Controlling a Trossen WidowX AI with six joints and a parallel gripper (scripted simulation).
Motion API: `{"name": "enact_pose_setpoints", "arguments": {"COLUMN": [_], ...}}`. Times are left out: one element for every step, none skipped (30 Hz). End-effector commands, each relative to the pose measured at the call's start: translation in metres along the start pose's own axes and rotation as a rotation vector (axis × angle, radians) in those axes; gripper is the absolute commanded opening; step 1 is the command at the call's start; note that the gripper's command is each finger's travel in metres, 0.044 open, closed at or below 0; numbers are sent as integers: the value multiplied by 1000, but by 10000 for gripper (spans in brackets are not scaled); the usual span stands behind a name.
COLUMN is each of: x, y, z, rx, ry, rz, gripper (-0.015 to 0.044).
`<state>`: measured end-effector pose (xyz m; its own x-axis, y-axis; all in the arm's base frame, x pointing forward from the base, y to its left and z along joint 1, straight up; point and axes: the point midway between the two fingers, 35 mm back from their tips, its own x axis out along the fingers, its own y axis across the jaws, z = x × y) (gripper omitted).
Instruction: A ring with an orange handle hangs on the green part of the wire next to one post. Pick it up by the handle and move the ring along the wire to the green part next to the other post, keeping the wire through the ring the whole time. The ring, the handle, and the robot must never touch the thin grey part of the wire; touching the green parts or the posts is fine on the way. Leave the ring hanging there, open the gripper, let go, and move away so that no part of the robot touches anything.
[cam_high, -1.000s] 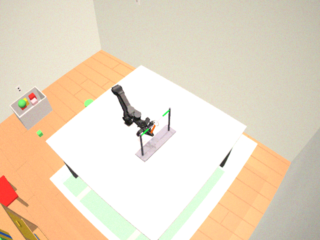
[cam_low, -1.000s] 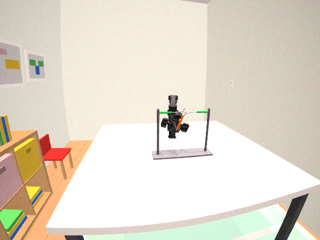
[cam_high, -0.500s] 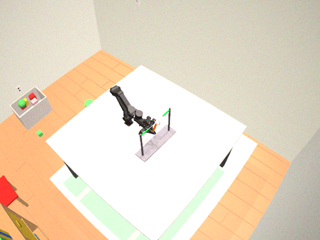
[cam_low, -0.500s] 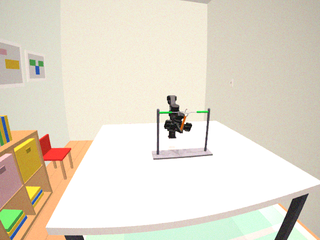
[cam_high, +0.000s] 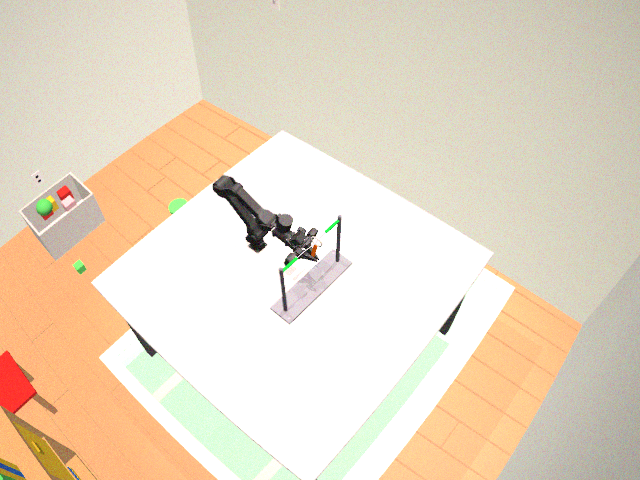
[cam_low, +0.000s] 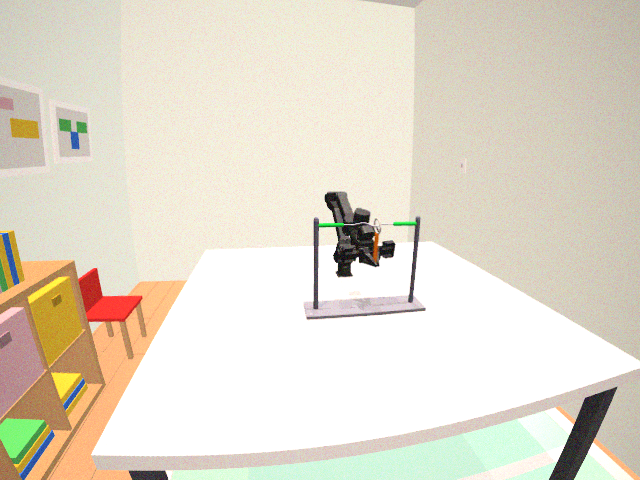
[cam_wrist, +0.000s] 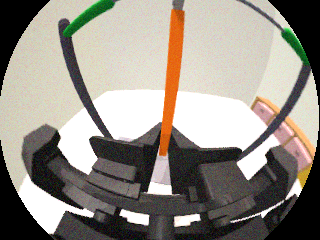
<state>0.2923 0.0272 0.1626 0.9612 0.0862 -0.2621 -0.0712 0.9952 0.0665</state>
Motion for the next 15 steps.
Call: {"name": "enact_pose_setpoints", "arguments": {"x": [0, 0, -1, -1, -1, -1, -1, -1, -1, -1, -1, -1, -1, -1, -1], "y": [9, 11, 14, 15, 17, 19, 21, 22, 24, 24, 25, 26, 26, 27, 27], "z": [0, 0, 0, 1, 1, 2, 2, 2, 2, 3, 3, 3, 3, 3, 3], "rx": [56, 66, 75, 83, 89, 95, 100, 103, 105, 104, 102, 100, 97, 93, 90], "ry": [2, 2, 2, 2, 1, 1, 1, 1, 1, 1, 1, 1, 1, 1, 1], "rz": [2, 3, 3, 3, 1, -1, -3, -5, -8, -12, -15, -19, -23, -27, -31], "gripper": [-150, -150, -150, -150, -150, -150, -150, -150, -150, -150, -150, -150, -150, -150, -150]}}
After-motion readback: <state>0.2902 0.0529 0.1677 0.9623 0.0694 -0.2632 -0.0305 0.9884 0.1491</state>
